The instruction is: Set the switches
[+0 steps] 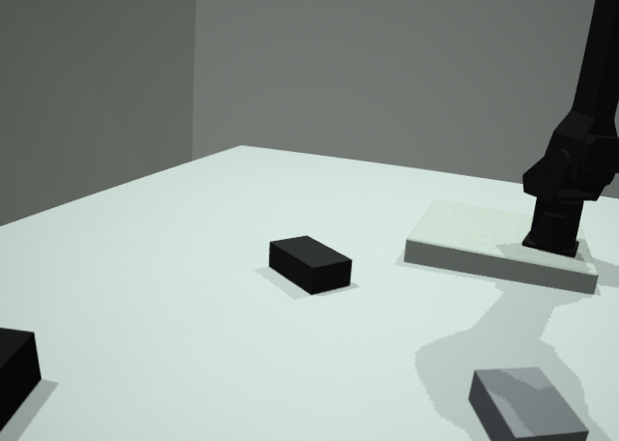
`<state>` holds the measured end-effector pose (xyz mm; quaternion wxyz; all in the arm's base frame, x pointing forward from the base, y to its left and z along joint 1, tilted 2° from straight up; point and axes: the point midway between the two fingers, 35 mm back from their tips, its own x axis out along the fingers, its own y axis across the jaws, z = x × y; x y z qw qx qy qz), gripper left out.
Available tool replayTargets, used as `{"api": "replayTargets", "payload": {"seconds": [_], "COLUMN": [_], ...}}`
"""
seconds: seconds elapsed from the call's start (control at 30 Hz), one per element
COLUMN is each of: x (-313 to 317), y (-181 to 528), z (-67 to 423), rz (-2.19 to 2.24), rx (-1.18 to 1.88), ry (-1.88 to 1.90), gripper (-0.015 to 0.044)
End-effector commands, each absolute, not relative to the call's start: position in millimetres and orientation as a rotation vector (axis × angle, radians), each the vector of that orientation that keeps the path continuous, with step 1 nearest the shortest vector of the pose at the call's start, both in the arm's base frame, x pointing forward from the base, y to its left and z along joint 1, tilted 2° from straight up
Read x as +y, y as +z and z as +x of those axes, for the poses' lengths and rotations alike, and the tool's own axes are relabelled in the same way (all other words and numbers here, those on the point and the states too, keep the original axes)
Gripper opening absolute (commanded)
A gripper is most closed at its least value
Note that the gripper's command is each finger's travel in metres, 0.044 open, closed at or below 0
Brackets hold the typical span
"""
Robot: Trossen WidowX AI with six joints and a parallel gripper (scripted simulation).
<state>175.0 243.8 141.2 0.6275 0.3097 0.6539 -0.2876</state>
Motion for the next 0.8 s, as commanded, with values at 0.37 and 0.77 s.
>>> {"api": "replayTargets", "payload": {"seconds": [0.37,0.77], "x": [232.2,224.8], "y": [144.0,145.4], "z": [185.8,192.1], "rz": [0.71,0.709], "rx": [1.486,1.486], "ry": [-0.664,-0.664], "gripper": [0.0337,0.0338]}}
